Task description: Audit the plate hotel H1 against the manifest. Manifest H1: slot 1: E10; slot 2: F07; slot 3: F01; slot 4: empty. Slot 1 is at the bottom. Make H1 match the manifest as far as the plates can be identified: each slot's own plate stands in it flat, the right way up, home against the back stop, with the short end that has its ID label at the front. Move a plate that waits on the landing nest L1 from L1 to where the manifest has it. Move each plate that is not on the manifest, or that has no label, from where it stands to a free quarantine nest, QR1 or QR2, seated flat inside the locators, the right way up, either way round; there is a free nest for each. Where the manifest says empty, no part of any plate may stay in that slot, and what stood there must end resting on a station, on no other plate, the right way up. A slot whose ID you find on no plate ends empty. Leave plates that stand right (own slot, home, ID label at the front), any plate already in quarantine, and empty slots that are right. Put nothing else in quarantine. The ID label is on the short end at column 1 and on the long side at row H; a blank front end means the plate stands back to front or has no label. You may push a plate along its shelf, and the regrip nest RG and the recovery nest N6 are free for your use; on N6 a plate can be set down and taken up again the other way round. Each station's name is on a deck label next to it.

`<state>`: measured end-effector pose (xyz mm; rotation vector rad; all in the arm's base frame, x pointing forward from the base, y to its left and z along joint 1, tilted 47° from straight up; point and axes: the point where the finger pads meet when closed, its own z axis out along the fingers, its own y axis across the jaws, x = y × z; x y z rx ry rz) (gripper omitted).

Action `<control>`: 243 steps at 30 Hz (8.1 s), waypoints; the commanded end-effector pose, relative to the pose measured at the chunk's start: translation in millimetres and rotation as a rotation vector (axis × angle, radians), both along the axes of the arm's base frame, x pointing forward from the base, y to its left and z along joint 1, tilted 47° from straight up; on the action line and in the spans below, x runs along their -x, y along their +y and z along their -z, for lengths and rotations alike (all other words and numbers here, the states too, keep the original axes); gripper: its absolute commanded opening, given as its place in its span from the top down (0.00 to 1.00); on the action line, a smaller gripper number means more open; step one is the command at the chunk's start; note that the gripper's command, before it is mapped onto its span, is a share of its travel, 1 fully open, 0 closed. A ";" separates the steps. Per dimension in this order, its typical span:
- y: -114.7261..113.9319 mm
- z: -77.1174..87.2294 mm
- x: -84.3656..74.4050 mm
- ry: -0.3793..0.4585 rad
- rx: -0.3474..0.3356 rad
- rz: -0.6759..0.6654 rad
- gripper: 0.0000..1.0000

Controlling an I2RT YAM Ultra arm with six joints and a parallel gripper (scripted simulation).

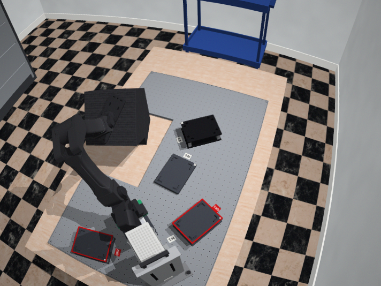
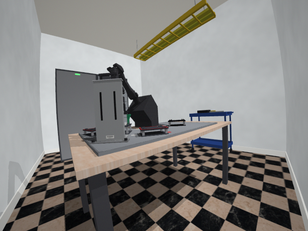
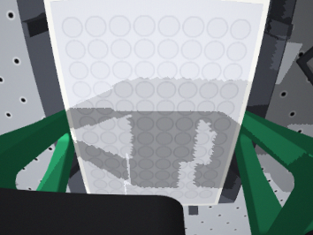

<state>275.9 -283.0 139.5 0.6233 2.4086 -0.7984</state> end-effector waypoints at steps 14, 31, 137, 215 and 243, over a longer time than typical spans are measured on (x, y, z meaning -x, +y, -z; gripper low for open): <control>12.4 -20.7 2.1 -0.027 0.016 -0.009 0.13; 19.8 -39.0 4.6 -0.043 0.028 -0.009 0.13; 99.4 -119.0 50.9 -0.047 0.023 -0.008 0.13; 211.5 -116.2 -98.3 -0.828 -0.418 0.850 0.13; 250.3 -111.2 -159.7 -0.914 -0.465 0.939 0.13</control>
